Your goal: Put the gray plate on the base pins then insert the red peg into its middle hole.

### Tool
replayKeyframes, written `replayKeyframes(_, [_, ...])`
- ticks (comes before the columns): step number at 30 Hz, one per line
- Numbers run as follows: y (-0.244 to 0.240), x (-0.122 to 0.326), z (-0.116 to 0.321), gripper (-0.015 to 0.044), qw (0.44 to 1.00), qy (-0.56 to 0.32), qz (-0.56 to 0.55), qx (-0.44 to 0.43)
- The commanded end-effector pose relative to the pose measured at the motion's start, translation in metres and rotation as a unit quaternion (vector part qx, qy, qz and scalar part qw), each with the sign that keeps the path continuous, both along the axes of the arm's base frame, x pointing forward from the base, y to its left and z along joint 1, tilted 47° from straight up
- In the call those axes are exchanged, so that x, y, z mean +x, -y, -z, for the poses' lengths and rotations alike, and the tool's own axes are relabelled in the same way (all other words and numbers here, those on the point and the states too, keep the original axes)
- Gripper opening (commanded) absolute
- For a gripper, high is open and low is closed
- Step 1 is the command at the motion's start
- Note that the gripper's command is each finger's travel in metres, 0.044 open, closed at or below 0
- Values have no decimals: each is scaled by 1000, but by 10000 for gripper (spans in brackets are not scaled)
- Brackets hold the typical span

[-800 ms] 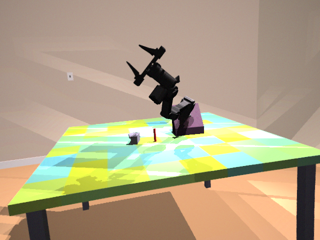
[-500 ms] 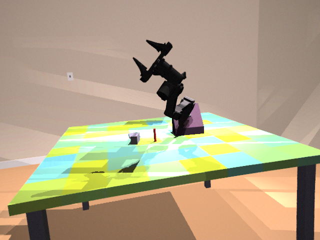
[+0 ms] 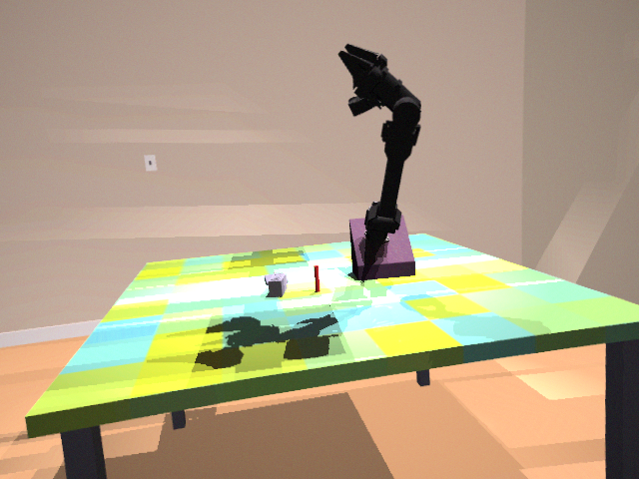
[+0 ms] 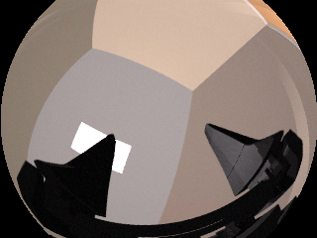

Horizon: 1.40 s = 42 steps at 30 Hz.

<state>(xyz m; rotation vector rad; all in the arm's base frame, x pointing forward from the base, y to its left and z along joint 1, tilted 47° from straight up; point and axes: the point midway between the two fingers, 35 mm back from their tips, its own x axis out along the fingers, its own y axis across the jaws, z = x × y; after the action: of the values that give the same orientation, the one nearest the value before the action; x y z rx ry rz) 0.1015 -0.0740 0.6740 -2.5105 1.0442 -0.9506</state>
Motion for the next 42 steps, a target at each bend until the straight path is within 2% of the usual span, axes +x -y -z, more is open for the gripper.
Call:
replayKeyframes(1, [44, -26, 11, 440, 994, 66, -48, 75])
replayKeyframes(7, [119, -34, 51, 440, 959, 128, -128, 218])
replayKeyframes(11, [149, -24, 68, 440, 941, 145, -151, 265])
replayKeyframes(17, [204, 13, 130, 440, 874, 156, -207, 410])
replayKeyframes(23, [232, 68, 206, 440, 779, 150, -239, 560])
replayKeyframes(32, [213, 162, 329, 440, 607, 69, -248, 752])
replayKeyframes(42, [117, 234, 456, 440, 391, -90, -199, 894])
